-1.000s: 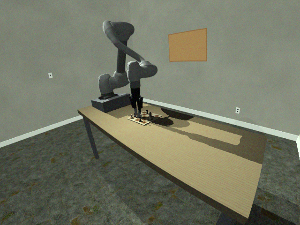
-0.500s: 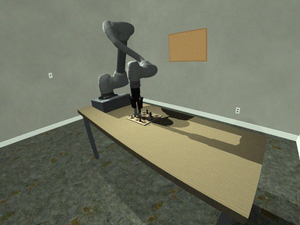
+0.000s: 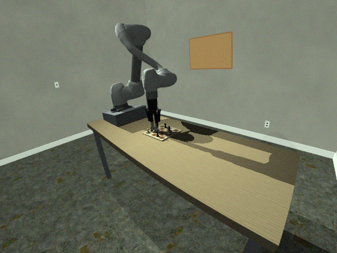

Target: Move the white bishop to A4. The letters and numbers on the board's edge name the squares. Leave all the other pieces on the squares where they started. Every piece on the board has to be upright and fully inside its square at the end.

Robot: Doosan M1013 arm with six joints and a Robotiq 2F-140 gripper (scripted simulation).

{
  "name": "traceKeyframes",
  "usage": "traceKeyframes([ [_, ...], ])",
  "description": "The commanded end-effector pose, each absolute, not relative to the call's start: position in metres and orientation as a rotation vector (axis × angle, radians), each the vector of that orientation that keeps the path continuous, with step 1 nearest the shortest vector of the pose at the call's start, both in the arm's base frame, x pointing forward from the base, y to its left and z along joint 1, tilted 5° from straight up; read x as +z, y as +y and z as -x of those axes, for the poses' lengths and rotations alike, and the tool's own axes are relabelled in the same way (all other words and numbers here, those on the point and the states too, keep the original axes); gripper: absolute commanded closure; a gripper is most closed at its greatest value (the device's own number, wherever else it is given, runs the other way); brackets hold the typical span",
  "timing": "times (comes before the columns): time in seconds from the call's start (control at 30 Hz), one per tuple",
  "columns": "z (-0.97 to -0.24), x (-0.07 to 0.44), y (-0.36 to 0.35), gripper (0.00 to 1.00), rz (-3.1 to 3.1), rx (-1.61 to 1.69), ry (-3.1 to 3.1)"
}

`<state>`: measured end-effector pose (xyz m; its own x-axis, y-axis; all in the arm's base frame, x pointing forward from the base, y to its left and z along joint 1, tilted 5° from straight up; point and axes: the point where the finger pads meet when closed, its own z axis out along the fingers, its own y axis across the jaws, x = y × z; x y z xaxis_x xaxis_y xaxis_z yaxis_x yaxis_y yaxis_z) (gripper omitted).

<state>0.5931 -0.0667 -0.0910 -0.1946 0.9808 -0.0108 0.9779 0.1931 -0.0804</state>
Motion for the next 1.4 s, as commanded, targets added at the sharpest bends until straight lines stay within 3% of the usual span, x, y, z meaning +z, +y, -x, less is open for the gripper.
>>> traceKeyframes([
  [0.0, -0.593, -0.091, -0.067, 0.78, 1.966, 0.107, -2.393],
  [0.03, -0.593, -0.091, -0.067, 1.0, 1.966, 0.107, -2.393],
  [1.37, -0.594, -0.077, -0.066, 1.0, 1.966, 0.107, -2.393],
])
